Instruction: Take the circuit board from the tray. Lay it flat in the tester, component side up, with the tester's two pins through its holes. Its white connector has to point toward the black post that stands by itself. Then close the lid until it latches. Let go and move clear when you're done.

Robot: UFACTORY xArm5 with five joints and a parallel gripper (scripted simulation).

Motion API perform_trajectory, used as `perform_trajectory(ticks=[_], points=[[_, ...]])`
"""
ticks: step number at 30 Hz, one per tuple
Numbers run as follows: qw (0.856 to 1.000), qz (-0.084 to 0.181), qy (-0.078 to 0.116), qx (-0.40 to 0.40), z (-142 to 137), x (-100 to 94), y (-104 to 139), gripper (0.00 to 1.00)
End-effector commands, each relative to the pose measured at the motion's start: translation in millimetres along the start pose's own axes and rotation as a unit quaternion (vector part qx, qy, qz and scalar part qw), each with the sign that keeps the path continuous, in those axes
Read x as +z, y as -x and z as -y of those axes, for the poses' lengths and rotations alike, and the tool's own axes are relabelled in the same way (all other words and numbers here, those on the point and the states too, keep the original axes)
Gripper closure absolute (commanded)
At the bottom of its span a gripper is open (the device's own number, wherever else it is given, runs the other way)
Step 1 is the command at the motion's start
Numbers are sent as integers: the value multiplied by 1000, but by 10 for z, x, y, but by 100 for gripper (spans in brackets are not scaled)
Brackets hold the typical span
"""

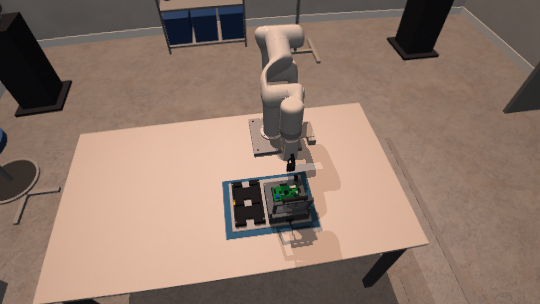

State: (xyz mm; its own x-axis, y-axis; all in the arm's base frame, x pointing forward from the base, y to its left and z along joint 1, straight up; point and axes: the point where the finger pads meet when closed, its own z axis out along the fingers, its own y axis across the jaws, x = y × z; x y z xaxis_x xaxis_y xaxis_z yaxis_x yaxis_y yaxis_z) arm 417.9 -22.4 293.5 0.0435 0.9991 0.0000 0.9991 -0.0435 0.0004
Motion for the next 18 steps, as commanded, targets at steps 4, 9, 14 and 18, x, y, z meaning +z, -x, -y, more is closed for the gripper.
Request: perform_trajectory(ticks=[4,9,14,18], points=[[1000,0,2,0,-7,-20,0,48],[1000,0,2,0,-7,-20,0,48],[1000,0,2,0,-9,-20,0,48],[1000,0,2,0,-42,-20,0,48]])
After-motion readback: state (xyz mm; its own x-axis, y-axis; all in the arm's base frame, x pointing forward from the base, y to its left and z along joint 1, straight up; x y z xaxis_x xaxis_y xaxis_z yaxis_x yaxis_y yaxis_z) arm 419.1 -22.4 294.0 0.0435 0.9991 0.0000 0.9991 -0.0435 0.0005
